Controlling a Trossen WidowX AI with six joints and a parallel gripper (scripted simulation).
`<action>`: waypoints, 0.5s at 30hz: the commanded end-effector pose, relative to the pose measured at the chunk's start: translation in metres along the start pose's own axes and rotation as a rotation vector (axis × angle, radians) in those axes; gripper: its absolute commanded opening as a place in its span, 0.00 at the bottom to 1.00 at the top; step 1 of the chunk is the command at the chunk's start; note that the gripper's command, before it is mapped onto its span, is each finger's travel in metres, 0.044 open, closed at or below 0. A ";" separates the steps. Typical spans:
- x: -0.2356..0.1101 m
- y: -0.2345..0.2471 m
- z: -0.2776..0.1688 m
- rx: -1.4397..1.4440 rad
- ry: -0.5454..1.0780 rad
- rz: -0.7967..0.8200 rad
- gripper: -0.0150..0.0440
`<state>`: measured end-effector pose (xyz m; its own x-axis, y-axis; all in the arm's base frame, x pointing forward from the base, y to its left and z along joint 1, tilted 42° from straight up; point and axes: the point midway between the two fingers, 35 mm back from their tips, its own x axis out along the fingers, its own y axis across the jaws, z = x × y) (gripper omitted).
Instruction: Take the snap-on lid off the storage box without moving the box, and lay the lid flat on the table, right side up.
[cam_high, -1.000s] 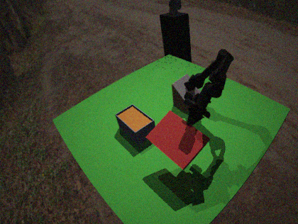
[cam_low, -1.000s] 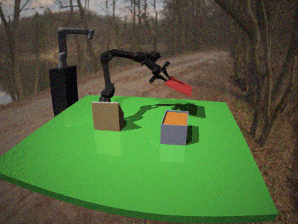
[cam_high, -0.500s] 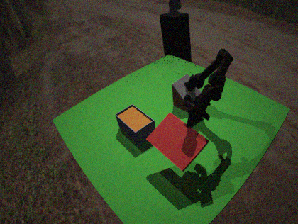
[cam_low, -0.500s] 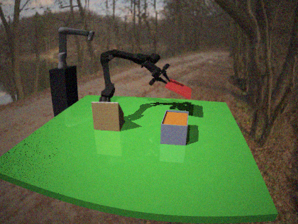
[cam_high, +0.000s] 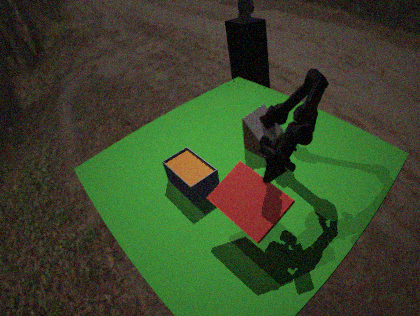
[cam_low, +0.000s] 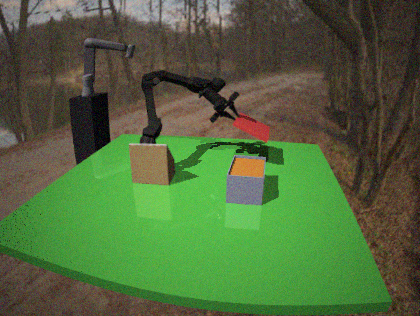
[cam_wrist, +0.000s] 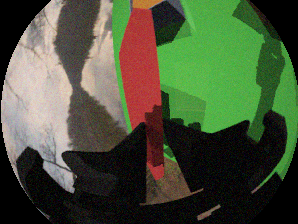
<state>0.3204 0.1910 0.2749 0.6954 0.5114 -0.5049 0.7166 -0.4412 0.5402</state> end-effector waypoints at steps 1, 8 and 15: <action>0.002 -0.001 0.001 0.006 -0.005 0.008 0.25; 0.006 -0.005 0.001 0.006 -0.005 0.008 0.25; 0.010 -0.010 0.001 0.006 -0.004 0.008 0.25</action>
<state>0.3191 0.1989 0.2664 0.6957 0.5120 -0.5038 0.7163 -0.4417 0.5402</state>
